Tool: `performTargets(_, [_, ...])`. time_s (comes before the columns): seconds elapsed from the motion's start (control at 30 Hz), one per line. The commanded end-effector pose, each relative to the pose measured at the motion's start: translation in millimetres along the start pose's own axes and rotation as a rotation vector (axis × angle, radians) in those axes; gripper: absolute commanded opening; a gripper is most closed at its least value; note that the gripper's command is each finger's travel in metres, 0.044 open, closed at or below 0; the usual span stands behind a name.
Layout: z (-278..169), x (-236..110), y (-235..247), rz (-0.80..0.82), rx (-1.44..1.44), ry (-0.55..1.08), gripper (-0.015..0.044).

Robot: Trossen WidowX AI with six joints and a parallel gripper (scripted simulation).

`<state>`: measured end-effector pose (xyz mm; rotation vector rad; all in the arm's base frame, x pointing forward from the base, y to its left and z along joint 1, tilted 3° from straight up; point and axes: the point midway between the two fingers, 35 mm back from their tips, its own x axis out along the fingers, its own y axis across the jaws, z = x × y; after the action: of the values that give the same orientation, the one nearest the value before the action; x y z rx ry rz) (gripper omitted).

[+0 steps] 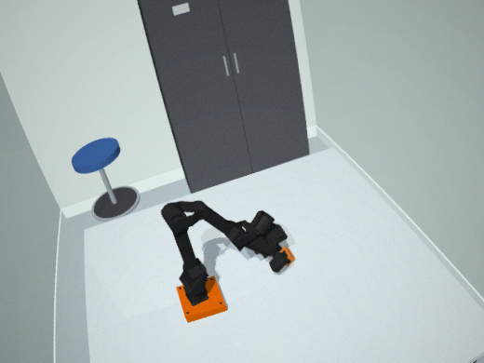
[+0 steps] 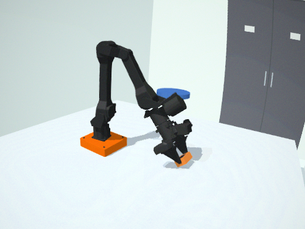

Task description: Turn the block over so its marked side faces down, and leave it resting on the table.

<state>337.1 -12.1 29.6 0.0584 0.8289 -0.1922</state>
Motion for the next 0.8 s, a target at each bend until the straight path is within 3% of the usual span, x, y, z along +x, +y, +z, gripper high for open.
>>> performTargets(0.0, [-3,7,0,-0.005,-0.007,-0.041,0.0])
performTargets(0.77, [-17,21,0,-0.005,-0.011,-0.328,0.0])
